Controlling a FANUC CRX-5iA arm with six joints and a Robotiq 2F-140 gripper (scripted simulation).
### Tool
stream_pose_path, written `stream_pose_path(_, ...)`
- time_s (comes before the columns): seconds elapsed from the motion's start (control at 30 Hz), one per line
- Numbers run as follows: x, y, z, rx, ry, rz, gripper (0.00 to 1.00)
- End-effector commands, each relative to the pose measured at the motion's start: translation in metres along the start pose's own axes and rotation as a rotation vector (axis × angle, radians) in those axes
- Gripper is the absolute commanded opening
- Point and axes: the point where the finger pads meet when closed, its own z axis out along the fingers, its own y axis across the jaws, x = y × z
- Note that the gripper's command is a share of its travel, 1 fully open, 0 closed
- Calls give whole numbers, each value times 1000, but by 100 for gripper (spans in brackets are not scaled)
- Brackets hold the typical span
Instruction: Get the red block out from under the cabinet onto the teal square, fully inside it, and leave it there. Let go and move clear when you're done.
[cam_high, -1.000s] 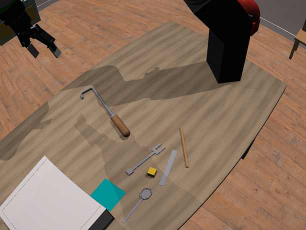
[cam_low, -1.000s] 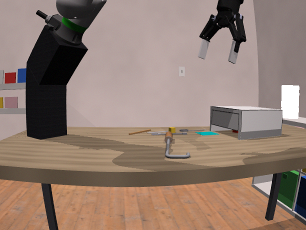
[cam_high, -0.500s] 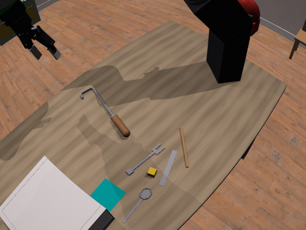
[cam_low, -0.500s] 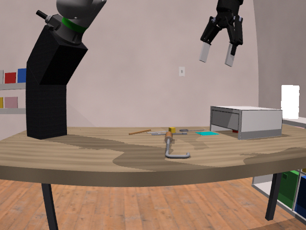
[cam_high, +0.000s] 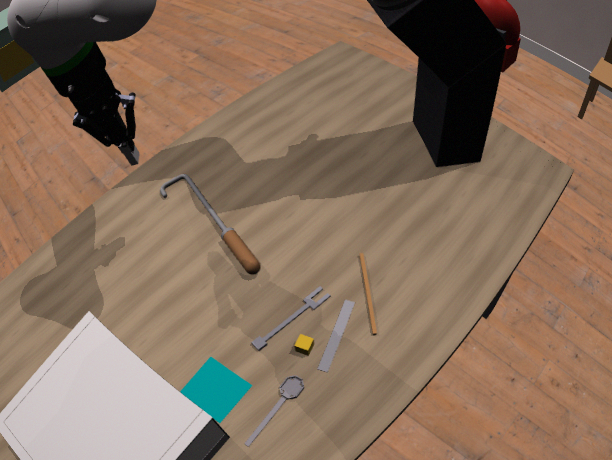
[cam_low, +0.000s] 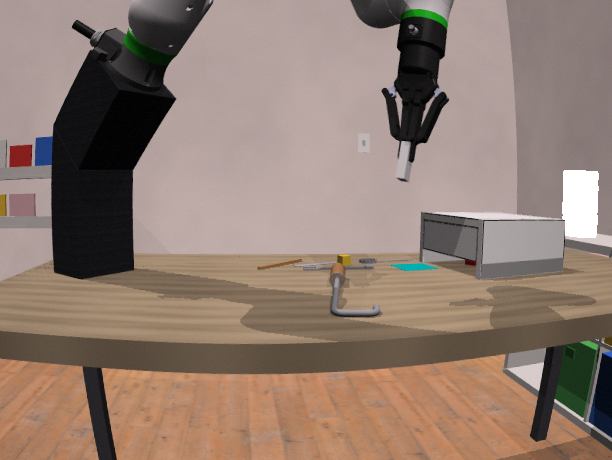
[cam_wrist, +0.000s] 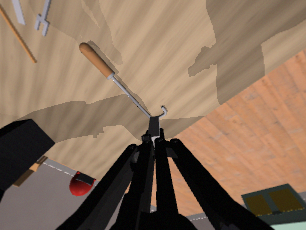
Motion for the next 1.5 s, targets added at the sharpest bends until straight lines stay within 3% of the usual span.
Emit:
stream_pose_path(0.0,26,-21,13,-83,5,-125,0)
stream_pose_path(0.03,49,-47,20,-111,28,-239,0)
stream_pose_path(0.1,49,-47,20,-111,28,-239,0)
stream_pose_path(0.13,70,-76,25,-133,54,-347,0)
stream_pose_path(0.2,70,-76,25,-133,54,-347,0)
stream_pose_path(0.23,87,-105,29,-147,80,-445,0)
stream_pose_path(0.3,87,-105,29,-147,80,-445,0)
stream_pose_path(0.33,100,-131,32,-156,105,-526,0)
stream_pose_path(0.37,100,-131,32,-156,105,-526,0)
stream_pose_path(0.4,109,-153,34,-160,125,-590,0)
stream_pose_path(0.47,109,-153,34,-160,125,-590,0)
stream_pose_path(0.57,118,-183,36,-163,151,-670,0)
stream_pose_path(1.47,119,-183,36,-163,152,-671,0)
